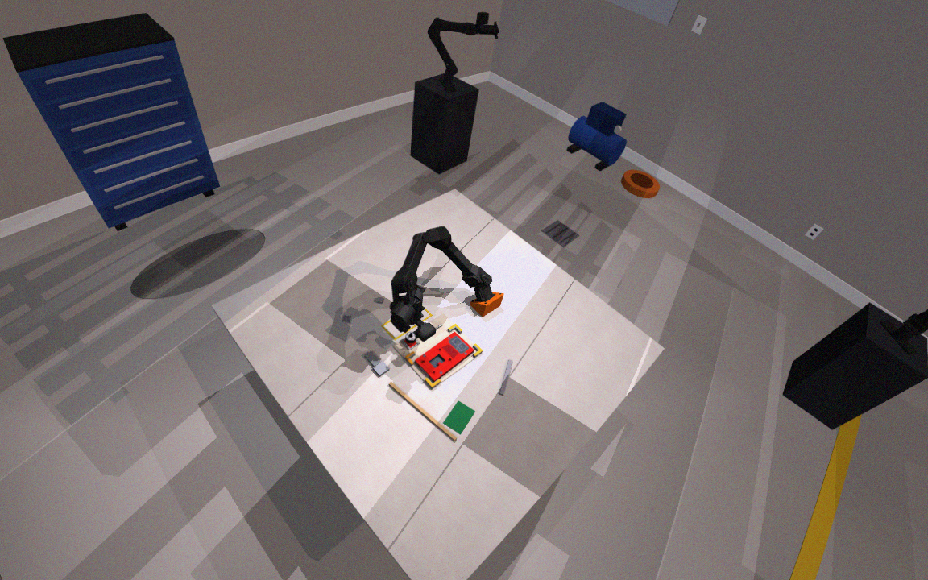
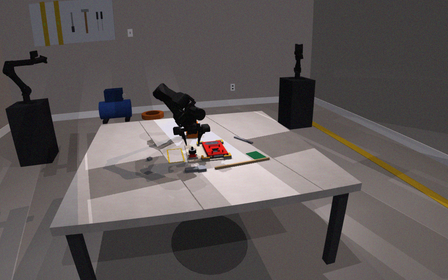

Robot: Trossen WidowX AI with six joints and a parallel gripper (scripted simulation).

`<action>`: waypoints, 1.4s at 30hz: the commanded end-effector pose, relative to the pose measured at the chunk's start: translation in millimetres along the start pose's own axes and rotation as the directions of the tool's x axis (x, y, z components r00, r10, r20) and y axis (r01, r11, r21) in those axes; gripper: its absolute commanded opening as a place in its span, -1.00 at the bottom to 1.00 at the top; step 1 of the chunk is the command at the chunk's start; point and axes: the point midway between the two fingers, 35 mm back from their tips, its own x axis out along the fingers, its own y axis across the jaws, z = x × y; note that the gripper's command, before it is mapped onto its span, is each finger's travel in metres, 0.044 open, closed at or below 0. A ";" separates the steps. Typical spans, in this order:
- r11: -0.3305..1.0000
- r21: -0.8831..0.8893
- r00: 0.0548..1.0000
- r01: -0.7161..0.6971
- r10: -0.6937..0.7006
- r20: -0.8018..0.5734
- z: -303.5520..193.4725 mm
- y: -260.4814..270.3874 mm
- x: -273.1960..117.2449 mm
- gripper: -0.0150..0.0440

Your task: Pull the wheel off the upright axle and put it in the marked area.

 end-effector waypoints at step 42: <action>1.000 0.002 1.000 0.004 -0.004 -0.007 -1.0 -1.9 29.4 -0.49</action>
